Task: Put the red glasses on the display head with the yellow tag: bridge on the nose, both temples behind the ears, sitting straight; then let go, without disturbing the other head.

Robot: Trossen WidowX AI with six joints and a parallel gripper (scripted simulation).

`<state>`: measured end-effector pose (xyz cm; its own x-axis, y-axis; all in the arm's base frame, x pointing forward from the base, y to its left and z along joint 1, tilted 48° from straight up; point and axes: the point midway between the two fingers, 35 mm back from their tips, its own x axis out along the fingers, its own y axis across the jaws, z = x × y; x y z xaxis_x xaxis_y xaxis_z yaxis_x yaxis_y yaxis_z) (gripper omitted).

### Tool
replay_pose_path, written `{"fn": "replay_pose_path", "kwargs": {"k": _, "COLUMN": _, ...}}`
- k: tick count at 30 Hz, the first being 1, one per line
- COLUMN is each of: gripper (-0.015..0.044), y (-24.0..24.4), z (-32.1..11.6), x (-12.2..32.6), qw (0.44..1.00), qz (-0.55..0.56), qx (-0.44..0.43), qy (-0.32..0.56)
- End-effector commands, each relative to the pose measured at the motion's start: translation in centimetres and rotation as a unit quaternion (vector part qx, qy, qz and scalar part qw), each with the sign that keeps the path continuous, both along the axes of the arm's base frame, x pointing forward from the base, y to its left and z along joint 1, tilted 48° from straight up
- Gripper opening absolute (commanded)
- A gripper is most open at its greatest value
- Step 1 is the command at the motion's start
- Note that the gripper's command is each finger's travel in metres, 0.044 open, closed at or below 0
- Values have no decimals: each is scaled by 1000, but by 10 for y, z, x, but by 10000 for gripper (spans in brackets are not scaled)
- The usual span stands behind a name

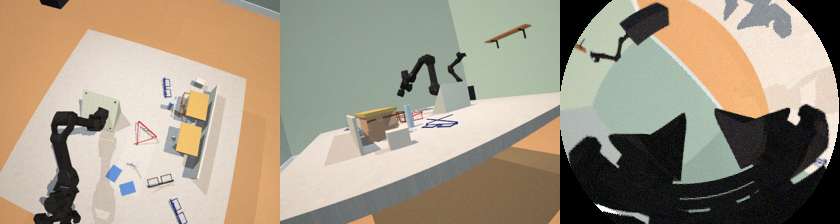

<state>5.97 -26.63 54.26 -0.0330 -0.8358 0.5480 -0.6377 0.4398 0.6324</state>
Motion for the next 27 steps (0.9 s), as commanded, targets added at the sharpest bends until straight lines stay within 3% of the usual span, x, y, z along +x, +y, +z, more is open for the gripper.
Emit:
{"fn": "replay_pose_path", "kwargs": {"k": 1, "gripper": 200, "y": -22, "z": -37, "x": 54, "qw": 994, "qz": 43, "qx": 69, "qy": 71}}
{"fn": "replay_pose_path", "kwargs": {"k": 15, "gripper": 200, "y": -13, "z": -135, "x": 195, "qw": 924, "qz": 155, "qx": 177, "qy": 301}}
{"fn": "replay_pose_path", "kwargs": {"k": 27, "gripper": 200, "y": 67, "z": -242, "x": 301, "qw": 779, "qz": 253, "qx": 190, "qy": 542}}
